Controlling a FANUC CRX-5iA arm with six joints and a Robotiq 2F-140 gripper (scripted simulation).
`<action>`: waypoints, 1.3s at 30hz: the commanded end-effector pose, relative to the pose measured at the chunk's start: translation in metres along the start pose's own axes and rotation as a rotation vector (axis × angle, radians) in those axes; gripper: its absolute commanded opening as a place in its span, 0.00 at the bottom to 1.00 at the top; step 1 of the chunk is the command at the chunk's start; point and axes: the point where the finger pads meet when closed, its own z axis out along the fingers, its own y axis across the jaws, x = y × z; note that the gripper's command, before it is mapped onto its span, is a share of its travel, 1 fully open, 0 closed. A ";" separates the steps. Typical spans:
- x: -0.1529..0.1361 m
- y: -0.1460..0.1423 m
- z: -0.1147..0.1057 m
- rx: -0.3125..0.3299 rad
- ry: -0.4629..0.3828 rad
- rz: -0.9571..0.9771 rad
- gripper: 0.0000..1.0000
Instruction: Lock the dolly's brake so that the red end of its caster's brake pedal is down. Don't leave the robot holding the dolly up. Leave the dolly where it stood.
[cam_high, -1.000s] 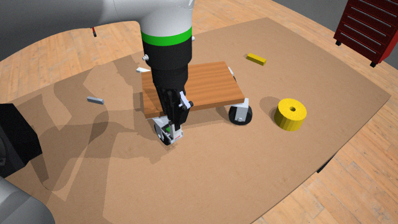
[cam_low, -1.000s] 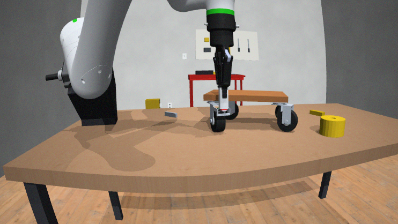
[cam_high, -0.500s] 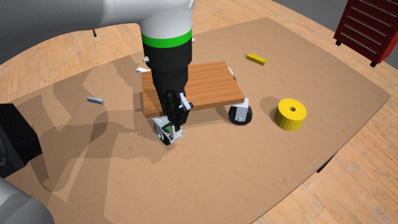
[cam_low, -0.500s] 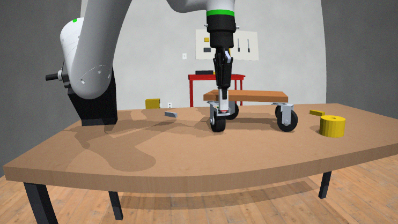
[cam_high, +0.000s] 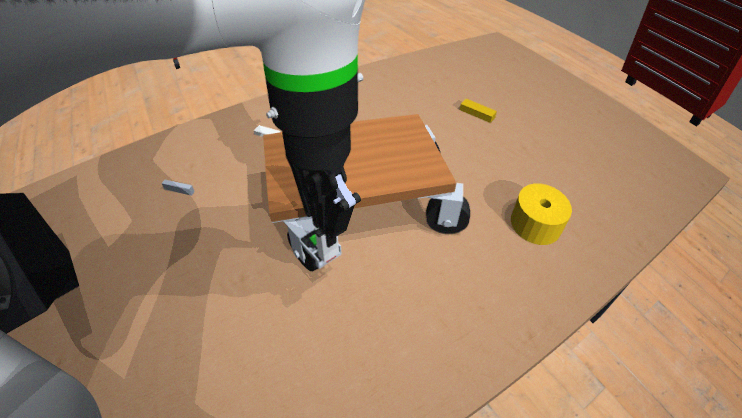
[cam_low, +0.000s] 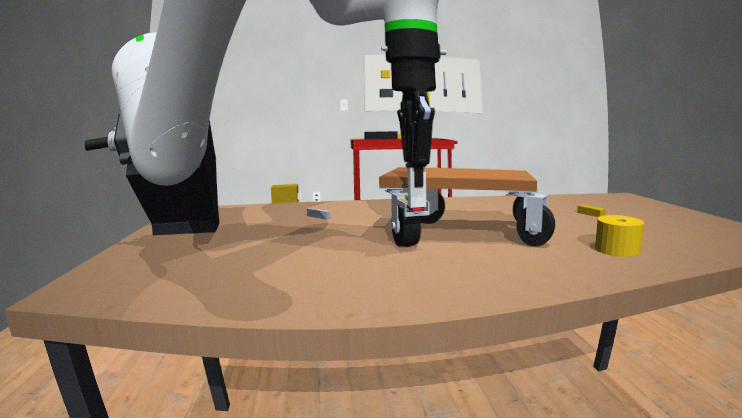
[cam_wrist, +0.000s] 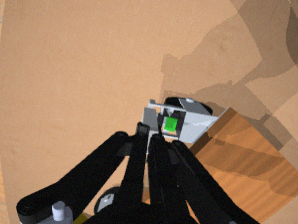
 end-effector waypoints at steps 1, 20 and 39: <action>0.000 0.000 0.000 0.000 0.000 0.000 0.00; 0.000 0.000 -0.044 0.000 0.000 0.000 0.00; 0.000 0.000 -0.082 0.000 0.000 0.000 0.00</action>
